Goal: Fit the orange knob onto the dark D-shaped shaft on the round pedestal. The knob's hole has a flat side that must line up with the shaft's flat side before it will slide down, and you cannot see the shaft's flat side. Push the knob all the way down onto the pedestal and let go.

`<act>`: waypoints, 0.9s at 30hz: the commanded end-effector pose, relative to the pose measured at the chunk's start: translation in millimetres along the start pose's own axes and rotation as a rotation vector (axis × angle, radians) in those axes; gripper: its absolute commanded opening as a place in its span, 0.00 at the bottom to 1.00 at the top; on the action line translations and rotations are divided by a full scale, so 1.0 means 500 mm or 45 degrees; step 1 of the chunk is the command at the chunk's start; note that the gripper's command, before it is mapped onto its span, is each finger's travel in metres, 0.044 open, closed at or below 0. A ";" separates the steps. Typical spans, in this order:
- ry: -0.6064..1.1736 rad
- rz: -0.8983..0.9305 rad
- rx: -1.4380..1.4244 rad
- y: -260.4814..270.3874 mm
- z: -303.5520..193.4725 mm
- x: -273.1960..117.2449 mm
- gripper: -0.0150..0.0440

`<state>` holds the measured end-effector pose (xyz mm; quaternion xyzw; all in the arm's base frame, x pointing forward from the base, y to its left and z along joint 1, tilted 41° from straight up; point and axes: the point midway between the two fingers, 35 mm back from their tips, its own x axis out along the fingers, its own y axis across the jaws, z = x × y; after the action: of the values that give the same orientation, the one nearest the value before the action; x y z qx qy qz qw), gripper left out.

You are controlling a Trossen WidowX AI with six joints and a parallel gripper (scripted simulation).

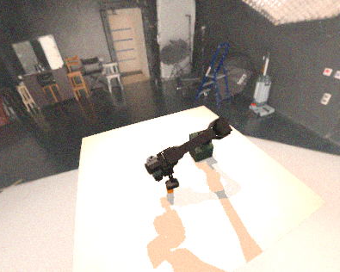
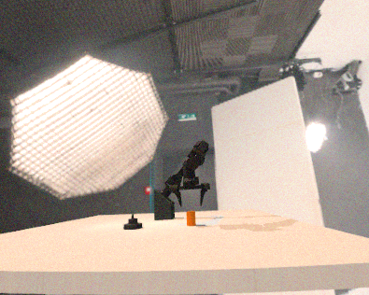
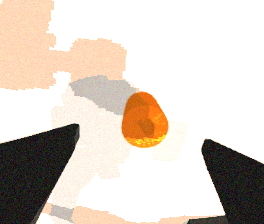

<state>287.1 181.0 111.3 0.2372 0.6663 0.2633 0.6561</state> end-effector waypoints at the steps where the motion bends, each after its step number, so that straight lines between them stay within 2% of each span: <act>1: 0.012 -0.008 0.013 -0.006 -0.003 0.016 1.00; 27: 0.012 -0.008 0.013 -0.006 -0.001 0.094 1.00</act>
<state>287.4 206.5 82.9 0.2376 0.6657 0.2636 0.6564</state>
